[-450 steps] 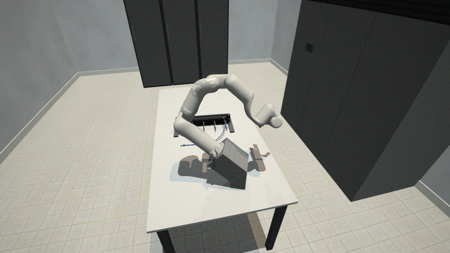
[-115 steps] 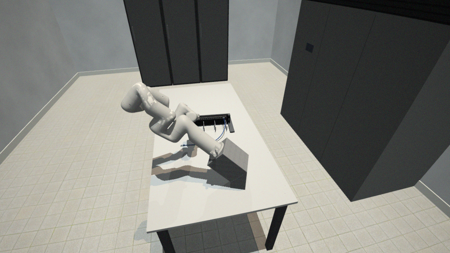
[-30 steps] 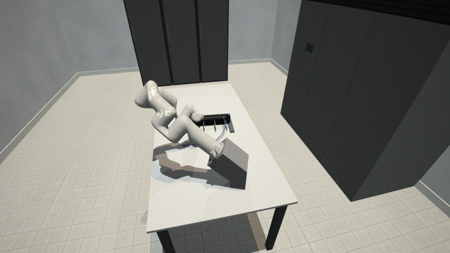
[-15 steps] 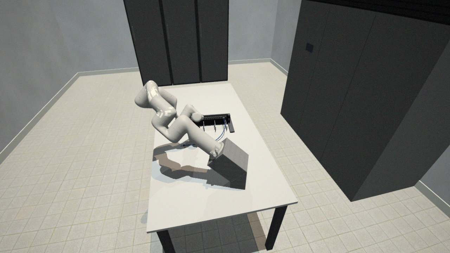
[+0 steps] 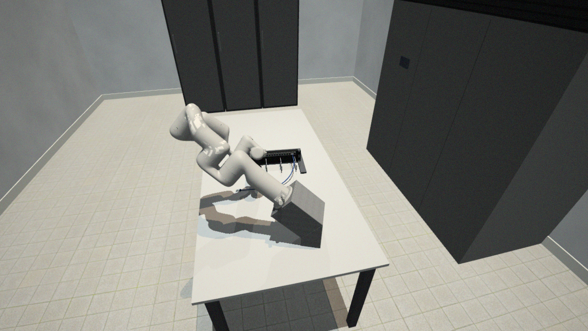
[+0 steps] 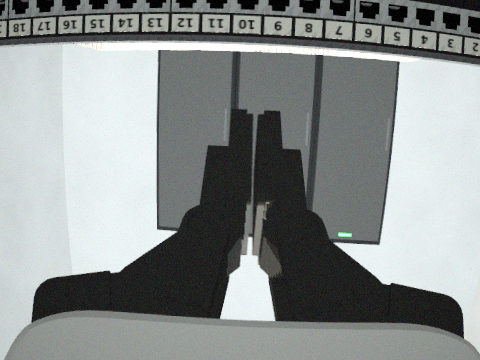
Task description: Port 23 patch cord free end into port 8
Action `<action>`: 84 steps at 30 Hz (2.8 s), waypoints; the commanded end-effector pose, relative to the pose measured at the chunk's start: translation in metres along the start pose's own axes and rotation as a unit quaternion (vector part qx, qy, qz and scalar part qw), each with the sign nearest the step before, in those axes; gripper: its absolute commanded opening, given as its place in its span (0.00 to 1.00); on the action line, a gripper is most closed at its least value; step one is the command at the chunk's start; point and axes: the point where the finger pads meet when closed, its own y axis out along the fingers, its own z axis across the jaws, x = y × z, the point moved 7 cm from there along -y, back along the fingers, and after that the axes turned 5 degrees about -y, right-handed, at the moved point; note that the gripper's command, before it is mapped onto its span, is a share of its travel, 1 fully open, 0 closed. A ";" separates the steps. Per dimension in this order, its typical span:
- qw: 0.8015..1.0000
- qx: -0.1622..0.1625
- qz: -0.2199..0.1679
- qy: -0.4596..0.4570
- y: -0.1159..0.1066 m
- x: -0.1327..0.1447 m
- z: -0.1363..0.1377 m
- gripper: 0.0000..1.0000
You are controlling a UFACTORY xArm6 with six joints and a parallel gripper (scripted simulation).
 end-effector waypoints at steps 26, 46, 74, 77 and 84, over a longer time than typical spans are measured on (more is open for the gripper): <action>1.000 0.000 -0.001 0.000 -0.077 0.001 -0.010 0.00; 1.000 0.000 -0.001 0.000 -0.077 -0.005 -0.088 0.00; 1.000 0.000 -0.001 0.000 0.014 -0.006 -0.098 0.00; 1.000 0.000 -0.001 0.000 0.022 -0.006 -0.098 0.00; 1.000 0.000 -0.001 0.000 0.059 -0.006 -0.098 0.00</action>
